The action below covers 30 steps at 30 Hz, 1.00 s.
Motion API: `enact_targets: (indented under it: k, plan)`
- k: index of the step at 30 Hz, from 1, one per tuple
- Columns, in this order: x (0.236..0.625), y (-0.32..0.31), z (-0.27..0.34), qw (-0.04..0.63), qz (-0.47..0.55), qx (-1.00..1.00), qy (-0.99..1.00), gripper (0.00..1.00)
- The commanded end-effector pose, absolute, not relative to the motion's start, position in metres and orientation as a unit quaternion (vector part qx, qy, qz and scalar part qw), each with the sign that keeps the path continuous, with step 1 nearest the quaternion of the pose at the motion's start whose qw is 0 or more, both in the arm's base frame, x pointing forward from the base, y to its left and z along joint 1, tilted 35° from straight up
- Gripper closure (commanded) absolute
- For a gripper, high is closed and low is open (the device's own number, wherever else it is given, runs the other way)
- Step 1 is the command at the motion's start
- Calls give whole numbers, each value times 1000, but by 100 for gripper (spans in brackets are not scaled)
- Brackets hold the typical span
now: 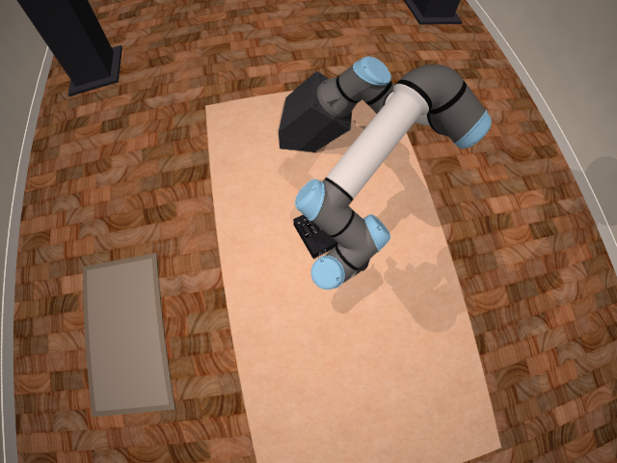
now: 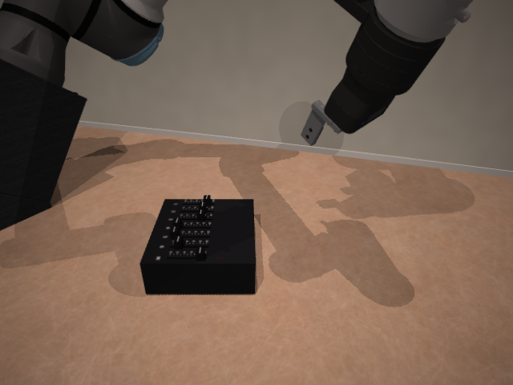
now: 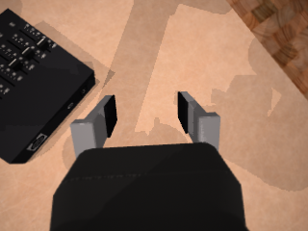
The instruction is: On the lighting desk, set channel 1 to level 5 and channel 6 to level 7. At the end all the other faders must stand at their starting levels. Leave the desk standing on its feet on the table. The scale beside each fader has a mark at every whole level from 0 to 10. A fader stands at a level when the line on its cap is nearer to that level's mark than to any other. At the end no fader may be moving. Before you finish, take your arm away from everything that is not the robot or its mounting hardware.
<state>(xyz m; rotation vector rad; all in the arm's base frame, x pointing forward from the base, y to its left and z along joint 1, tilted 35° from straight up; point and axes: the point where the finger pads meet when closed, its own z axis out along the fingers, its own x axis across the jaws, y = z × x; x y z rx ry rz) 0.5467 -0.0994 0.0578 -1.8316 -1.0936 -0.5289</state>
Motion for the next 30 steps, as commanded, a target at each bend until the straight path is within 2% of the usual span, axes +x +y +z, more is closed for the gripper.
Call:
enact_targets:
  k: [1, 30]
  plan:
    - [524, -111, 44, 397, -244, -744, -479, 0]
    - [429, -135, -6, 182, -280, -717, -611, 0]
